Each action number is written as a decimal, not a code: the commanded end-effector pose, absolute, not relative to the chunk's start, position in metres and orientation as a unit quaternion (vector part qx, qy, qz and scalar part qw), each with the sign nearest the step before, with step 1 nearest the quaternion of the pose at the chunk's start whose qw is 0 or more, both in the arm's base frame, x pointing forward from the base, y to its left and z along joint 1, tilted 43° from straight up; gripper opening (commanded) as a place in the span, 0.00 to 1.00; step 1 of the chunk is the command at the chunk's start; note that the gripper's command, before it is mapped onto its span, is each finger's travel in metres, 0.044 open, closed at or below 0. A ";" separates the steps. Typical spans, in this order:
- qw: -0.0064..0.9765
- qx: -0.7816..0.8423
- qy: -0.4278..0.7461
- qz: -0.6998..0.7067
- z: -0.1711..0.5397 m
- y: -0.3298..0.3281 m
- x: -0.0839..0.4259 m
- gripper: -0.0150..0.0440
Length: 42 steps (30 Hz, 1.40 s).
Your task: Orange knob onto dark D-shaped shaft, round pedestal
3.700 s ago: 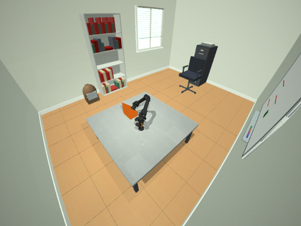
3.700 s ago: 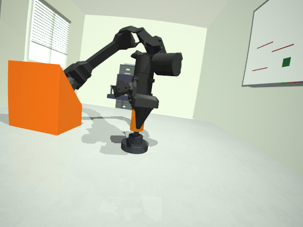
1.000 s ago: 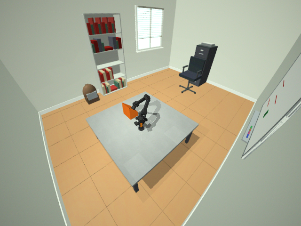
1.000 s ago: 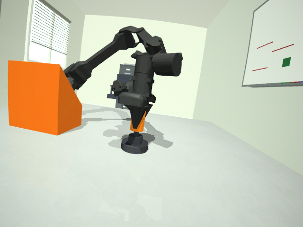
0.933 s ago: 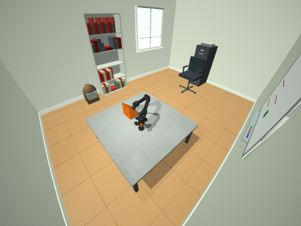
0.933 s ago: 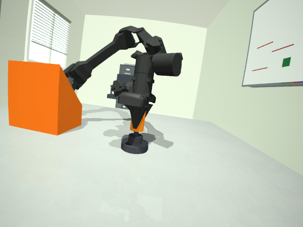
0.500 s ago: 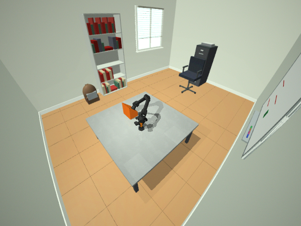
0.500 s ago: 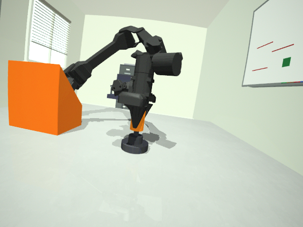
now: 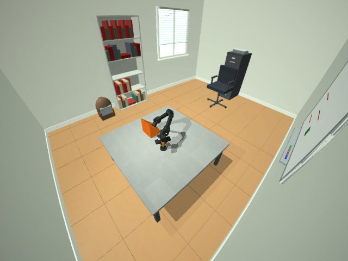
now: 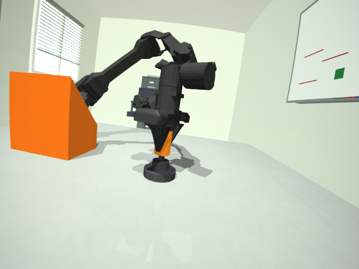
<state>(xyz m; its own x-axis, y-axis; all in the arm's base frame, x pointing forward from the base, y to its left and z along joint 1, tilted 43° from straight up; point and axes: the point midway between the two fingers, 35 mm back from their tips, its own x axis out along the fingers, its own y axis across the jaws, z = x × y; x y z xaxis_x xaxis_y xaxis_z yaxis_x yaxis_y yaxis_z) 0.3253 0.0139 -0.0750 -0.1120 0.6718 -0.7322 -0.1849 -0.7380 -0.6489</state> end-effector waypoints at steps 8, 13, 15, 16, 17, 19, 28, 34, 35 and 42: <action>0.304 -0.594 -0.198 0.718 -0.075 0.016 0.326 0.25; 0.304 -0.594 -0.198 0.718 -0.076 0.016 0.325 0.25; 0.304 -0.594 -0.198 0.718 -0.076 0.016 0.325 0.25; 0.304 -0.594 -0.198 0.718 -0.077 0.017 0.325 0.25; 0.304 -0.594 -0.198 0.718 -0.077 0.017 0.325 0.25; 0.304 -0.593 -0.198 0.718 -0.077 0.017 0.325 0.25; 0.302 -0.594 -0.200 0.718 -0.077 0.018 0.325 0.25; 0.303 -0.594 -0.200 0.718 -0.081 0.022 0.324 0.25; 0.303 -0.594 -0.200 0.718 -0.082 0.022 0.324 0.25; 0.303 -0.594 -0.200 0.718 -0.086 0.026 0.323 0.25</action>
